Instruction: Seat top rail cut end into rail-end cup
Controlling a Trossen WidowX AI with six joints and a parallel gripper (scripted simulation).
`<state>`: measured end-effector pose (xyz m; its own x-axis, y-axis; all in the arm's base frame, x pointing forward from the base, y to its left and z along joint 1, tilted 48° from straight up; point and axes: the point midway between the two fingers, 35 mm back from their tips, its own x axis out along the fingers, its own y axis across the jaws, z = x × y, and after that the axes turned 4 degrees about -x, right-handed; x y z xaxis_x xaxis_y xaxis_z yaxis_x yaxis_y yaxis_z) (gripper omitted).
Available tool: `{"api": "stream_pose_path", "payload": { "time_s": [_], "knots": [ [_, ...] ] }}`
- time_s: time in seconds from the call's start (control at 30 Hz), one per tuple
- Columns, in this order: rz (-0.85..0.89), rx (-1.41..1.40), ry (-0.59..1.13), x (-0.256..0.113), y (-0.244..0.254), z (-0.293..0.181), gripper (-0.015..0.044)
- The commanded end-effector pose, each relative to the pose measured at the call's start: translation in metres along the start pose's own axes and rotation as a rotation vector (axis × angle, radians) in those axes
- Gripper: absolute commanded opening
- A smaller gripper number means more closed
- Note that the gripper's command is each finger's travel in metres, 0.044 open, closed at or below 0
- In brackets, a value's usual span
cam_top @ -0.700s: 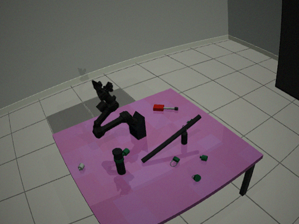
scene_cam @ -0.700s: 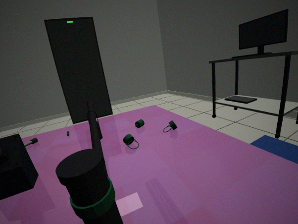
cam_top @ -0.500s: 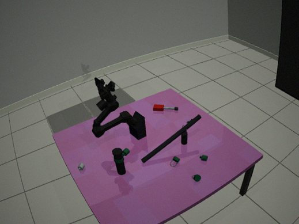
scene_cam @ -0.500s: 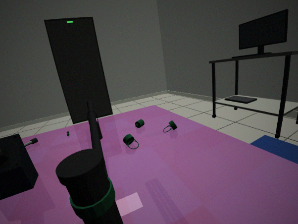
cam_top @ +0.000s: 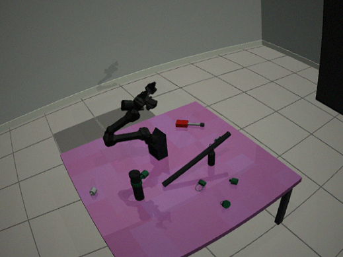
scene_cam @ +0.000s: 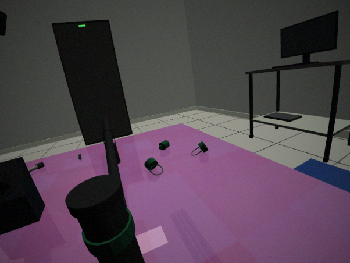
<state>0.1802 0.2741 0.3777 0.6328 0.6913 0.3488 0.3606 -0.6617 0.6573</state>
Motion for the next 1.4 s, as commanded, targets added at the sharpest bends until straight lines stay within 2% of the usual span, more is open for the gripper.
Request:
{"api": "stream_pose_path", "payload": {
  "time_s": [0.0, 0.23, 0.47, 0.6, 0.73, 0.83, 0.93, 1.0, 1.37],
  "knots": [
    [-0.134, -0.37, -0.344, 0.013, -0.019, 0.079, 0.044],
    [-0.429, -0.818, -0.721, -0.005, -0.026, 0.172, 0.044],
    [-0.89, -1.231, -1.02, -0.054, -0.015, 0.245, 0.044],
    [-1.241, -1.429, -1.131, -0.089, -0.001, 0.274, 0.044],
    [-1.66, -1.581, -1.17, -0.125, 0.018, 0.291, 0.044],
    [-2.02, -1.651, -1.135, -0.151, 0.036, 0.298, 0.044],
    [-2.401, -1.669, -1.027, -0.172, 0.054, 0.3, 0.044],
    [-2.478, -1.666, -0.996, -0.176, 0.058, 0.3, 0.044],
    [-2.478, -1.666, -0.996, -0.176, 0.058, 0.3, 0.044]
  ]
}}
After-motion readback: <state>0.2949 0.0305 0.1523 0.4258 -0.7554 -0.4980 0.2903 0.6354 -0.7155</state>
